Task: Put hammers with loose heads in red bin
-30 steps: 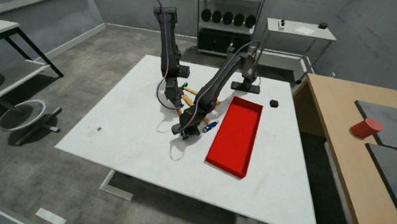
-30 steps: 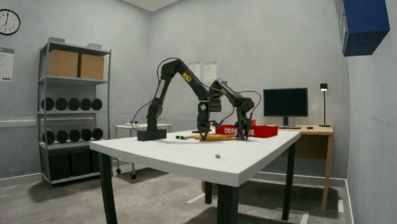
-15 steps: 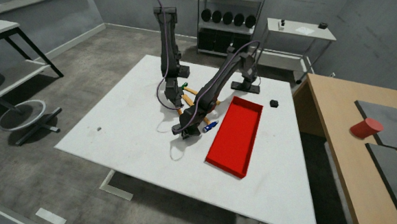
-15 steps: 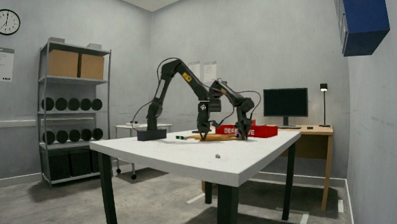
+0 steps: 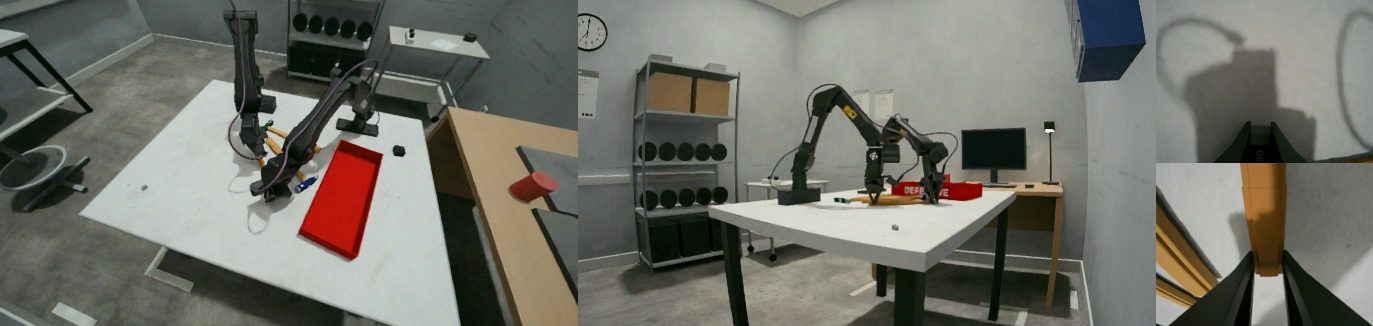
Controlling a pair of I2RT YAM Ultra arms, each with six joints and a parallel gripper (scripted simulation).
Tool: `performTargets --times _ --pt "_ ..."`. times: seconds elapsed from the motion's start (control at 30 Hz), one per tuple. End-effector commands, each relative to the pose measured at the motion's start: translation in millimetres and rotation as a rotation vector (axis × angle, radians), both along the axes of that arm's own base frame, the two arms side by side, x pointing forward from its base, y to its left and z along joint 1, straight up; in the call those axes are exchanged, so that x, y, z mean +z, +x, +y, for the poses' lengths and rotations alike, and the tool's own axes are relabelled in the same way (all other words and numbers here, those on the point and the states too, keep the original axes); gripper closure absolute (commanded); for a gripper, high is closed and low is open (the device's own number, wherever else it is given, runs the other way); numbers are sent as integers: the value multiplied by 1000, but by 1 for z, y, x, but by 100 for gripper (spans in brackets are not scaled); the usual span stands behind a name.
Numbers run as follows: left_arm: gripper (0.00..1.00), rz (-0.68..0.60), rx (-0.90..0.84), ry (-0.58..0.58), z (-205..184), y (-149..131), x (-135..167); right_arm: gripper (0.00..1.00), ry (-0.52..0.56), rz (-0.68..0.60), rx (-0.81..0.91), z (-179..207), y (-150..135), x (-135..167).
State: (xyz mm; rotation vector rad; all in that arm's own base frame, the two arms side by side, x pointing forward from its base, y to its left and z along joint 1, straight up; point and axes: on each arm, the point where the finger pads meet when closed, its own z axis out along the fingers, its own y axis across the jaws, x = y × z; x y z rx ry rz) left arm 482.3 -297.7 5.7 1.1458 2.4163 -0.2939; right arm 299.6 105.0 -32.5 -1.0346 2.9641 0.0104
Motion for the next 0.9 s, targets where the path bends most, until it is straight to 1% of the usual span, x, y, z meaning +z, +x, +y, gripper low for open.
performTargets --times 0.0,0.2,0.5,0.6,0.67,0.87 --pt "91 -94 38 -16 9 24 31 83 -57 77 -9 -13 -22 -8" --pt "91 -120 65 -3 19 34 34 83 -70 93 -11 -16 -26 -10" --pt "91 -128 64 -2 21 37 36 83 -82 130 -17 -21 -35 -12" --pt "91 -57 30 4 23 32 18 83 -84 134 -18 -22 -37 -12" --pt "91 -23 -5 -21 21 32 16 83 -87 139 -19 -23 -38 -13" --pt "91 -21 -6 -17 23 32 15 83 -87 140 -17 -23 -38 -13"
